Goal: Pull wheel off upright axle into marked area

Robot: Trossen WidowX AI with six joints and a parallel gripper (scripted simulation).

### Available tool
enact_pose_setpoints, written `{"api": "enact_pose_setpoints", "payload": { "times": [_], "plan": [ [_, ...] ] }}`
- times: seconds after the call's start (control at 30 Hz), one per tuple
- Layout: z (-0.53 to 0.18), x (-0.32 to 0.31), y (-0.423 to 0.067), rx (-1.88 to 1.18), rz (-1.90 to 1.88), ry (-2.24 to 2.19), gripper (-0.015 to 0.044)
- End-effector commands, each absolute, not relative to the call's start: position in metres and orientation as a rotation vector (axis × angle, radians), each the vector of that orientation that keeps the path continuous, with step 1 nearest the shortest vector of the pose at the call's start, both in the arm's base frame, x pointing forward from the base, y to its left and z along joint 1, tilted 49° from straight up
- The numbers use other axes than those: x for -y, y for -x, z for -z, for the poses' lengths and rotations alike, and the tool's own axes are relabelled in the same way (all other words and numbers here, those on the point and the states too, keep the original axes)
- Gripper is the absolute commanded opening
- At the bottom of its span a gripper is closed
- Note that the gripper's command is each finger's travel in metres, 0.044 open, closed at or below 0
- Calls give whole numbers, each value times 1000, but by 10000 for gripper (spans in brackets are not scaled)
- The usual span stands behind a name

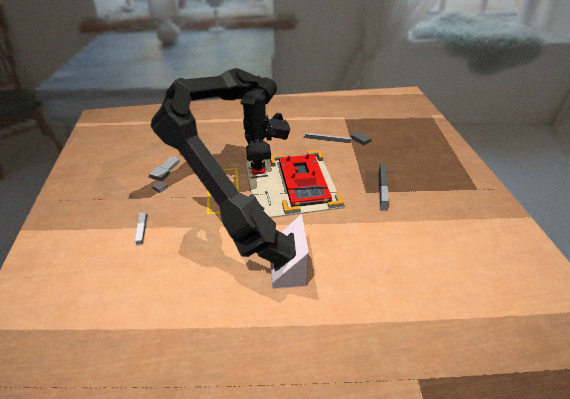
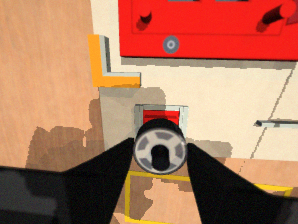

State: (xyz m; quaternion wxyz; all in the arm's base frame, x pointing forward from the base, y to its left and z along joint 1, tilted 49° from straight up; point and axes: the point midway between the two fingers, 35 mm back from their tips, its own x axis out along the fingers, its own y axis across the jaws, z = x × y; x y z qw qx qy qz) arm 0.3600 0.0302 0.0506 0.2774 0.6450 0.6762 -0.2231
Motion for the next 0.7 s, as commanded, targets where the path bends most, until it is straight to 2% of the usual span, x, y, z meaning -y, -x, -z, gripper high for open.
{"api": "enact_pose_setpoints", "payload": {
  "times": [0.0,0.13,0.17,0.67],
  "plan": [
    [-51,-30,-360,-1817,598,-1729,115],
    [-51,-30,-360,-1817,598,-1729,10],
    [-51,-30,-360,-1817,598,-1730,0],
    [-54,-26,-360,-1817,598,-1730,0]
  ]
}}
